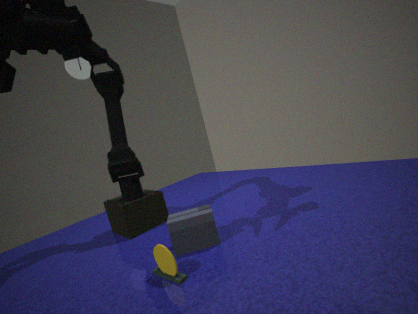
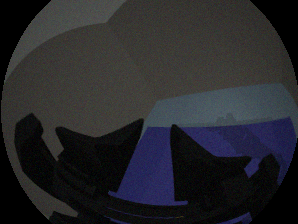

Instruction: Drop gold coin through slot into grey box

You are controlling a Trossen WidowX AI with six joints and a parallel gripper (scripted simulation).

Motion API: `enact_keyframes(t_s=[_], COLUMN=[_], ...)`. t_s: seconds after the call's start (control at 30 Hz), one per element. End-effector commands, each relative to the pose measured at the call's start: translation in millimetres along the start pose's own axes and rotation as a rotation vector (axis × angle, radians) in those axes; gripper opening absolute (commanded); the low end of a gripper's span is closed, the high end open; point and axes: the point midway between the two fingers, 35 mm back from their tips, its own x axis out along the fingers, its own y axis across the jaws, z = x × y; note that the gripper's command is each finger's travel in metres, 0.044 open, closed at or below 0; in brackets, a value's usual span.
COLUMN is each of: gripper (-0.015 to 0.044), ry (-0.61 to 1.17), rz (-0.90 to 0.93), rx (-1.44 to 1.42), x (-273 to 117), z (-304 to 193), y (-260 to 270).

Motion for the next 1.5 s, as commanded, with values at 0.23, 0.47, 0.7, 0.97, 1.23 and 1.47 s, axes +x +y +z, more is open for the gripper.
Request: enact_keyframes(t_s=[0.23, 0.47, 0.7, 0.97, 1.23, 1.47], gripper=[0.0161, 0.0161, 0.0161, 0.0161, 0.0161, 0.0161], ry=[0.673, 1.16, 1.476, 1.476, 1.476, 1.476], rz=[0.001, 0.183, 0.374, 0.374, 0.374, 0.374], rx=[-0.816, -1.265, -1.473, -1.473, -1.473, -1.474], x=[0.2, -45.7, -94.0, -89.2, -81.9, -78.7], z=[-174.1, -260.5, -301.6, -309.4, -332.9, -342.1], y=[-49.0, -94.4, -118.2, -125.3, -144.8, -150.9])
